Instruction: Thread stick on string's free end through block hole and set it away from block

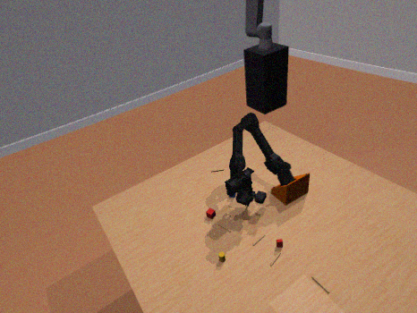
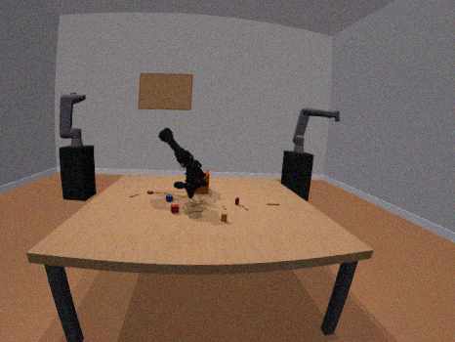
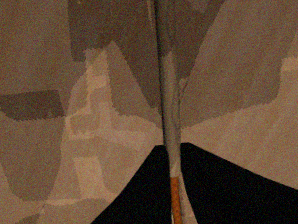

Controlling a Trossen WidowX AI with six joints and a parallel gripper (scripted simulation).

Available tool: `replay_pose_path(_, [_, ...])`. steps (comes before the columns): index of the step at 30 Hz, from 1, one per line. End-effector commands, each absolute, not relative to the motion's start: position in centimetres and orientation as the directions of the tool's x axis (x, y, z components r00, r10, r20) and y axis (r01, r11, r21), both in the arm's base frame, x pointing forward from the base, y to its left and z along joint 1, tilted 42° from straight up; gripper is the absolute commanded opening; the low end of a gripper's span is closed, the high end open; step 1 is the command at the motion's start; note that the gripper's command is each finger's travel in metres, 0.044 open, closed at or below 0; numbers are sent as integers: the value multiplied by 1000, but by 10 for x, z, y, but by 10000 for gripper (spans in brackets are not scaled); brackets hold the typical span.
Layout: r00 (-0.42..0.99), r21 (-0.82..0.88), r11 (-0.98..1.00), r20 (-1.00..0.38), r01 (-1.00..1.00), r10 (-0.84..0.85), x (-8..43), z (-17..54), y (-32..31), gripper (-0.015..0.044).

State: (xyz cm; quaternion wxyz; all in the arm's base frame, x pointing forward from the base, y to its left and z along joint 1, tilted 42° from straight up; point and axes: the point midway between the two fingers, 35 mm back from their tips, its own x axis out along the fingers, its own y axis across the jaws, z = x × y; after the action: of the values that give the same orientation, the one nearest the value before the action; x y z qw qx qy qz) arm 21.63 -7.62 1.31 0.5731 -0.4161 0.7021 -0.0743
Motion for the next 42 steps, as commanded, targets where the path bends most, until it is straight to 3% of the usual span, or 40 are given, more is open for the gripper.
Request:
replay_pose_path(1, [8, -582, 646, -746, -493, -666, 217, 17, -72, 0])
replay_pose_path(42, [34, -580, 644, -756, -499, -654, 215, 56, -48, 0])
